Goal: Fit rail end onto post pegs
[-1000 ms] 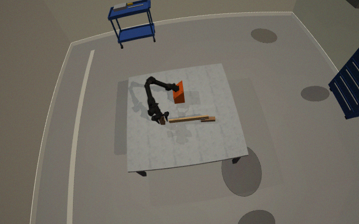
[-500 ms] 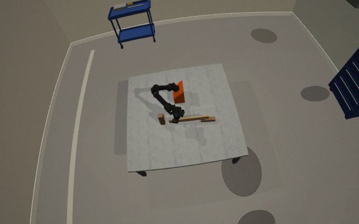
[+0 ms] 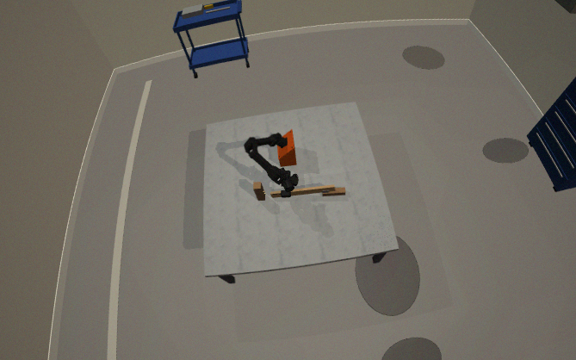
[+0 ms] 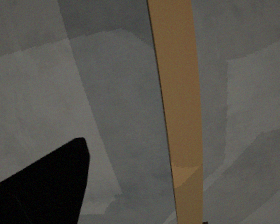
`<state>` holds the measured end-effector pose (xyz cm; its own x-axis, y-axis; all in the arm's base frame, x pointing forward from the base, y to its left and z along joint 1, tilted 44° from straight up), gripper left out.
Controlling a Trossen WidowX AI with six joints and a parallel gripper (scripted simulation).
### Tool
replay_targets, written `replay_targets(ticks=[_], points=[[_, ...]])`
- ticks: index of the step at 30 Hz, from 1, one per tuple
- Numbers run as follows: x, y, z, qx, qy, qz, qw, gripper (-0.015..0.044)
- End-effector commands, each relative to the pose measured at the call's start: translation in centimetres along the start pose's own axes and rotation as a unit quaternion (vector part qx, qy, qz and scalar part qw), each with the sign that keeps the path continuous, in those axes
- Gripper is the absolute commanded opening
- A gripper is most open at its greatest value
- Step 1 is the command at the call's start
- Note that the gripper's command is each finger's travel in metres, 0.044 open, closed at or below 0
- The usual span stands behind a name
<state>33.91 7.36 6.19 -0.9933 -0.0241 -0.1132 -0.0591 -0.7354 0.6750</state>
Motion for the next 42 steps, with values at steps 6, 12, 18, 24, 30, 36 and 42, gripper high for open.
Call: replay_targets(ticks=[6,12,18,24,30,36,42], points=[[-0.1,-0.1,-1.4,0.003,0.0,0.004,1.0,0.044],[-0.1,-0.1,-2.3,0.003,0.0,0.004,1.0,0.044],[-0.2,-0.1,-3.3,0.003,0.0,0.004,1.0,0.044],[-0.2,-0.1,-4.3,0.003,0.0,0.004,1.0,0.044],[-0.1,0.0,-5.3,0.004,0.0,0.004,1.0,0.044],[0.0,0.0,-6.3,0.004,0.0,0.004,1.0,0.044],[0.0,0.1,-7.0,0.005,0.0,0.004,1.0,0.044]])
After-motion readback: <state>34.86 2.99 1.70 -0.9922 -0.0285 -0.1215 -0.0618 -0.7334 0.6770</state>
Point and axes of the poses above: the point midway between the two fingers, 35 mm back from their tips, its own z axis back along the fingers, its own x axis across the jaws, y = z × x, the point moved 9 cm from there along z, back along the fingers, and after that the axes turned 3 degrees about -z, right-handed, at the moved point
